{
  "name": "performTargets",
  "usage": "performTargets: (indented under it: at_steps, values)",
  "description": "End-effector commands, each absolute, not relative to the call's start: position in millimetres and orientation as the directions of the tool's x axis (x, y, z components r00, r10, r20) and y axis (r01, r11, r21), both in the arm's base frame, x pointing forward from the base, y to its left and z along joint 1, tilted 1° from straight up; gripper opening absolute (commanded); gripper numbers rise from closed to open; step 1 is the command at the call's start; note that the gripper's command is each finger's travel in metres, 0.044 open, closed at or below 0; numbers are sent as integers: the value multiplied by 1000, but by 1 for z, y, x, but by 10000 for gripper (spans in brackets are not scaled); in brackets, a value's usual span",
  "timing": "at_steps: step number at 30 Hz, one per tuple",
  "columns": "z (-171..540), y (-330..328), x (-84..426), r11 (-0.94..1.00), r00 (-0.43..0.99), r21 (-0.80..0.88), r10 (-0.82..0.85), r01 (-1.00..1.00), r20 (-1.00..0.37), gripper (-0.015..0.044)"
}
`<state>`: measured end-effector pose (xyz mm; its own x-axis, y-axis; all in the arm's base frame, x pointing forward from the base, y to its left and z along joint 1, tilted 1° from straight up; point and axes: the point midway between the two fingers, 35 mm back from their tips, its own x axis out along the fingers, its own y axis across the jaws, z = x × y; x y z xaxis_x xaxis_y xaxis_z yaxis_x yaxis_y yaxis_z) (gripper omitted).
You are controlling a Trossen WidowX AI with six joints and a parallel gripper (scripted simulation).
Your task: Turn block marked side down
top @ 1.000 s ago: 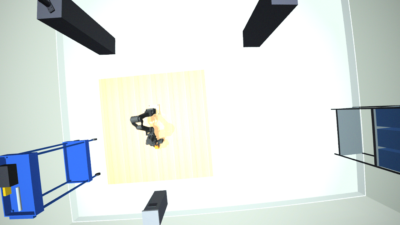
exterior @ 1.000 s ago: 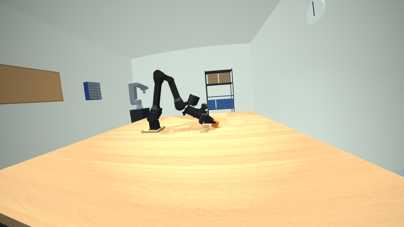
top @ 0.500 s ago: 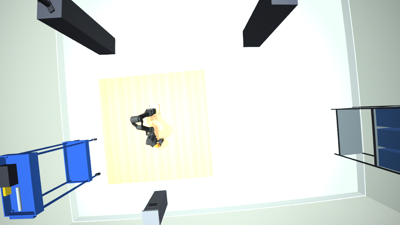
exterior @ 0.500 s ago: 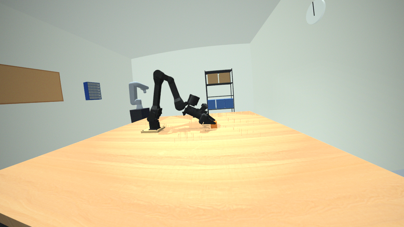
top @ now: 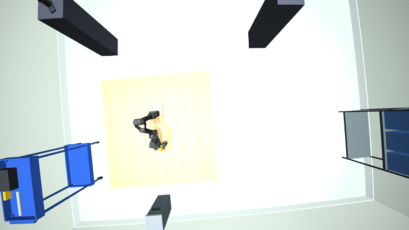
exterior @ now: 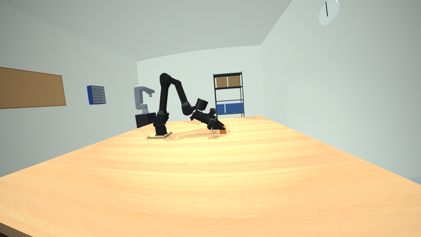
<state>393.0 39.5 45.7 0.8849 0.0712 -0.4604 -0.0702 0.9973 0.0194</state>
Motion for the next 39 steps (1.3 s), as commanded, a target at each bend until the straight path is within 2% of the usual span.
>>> performTargets:
  at_steps: [1,9,15,22,35,39]
  values:
    - [46,39,393,998,886,22,66,-63,-459,440]
    - [46,39,394,998,883,22,66,-63,-465,440]
    - [63,39,401,998,763,20,62,-64,-643,440]
    - [108,36,373,998,574,23,55,-63,-817,440]
    - [110,36,372,998,569,23,55,-63,-821,440]
    - [114,37,381,998,509,21,51,-63,-859,440]
